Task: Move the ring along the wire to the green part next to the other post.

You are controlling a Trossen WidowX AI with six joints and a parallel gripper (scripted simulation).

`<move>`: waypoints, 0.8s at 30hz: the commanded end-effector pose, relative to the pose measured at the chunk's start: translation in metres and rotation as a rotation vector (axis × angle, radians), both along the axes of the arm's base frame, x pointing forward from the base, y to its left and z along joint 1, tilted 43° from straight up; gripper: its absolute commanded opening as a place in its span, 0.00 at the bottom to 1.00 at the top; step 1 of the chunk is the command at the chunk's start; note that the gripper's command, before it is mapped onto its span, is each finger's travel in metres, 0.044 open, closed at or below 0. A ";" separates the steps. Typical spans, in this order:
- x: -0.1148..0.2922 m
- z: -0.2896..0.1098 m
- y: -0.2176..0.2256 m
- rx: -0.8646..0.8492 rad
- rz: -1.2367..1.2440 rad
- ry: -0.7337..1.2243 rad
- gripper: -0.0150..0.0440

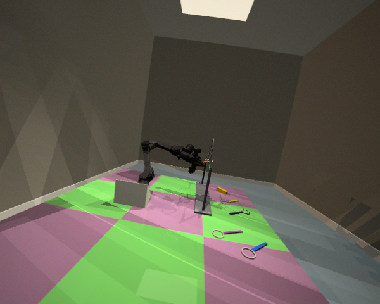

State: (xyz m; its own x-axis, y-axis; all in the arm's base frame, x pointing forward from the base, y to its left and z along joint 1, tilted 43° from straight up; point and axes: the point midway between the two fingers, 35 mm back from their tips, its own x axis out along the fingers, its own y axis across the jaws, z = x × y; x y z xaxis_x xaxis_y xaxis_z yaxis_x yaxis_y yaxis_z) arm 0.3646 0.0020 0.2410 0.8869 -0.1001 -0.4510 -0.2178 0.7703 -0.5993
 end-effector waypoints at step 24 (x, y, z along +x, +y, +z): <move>0.008 0.086 -0.052 -0.604 0.002 -0.081 0.00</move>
State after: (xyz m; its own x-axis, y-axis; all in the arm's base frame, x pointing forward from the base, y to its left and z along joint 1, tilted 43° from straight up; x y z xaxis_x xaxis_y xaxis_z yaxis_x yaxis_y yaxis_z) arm 0.3720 -0.0462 0.3160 0.9154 -0.2957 -0.2732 -0.1676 0.3370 -0.9265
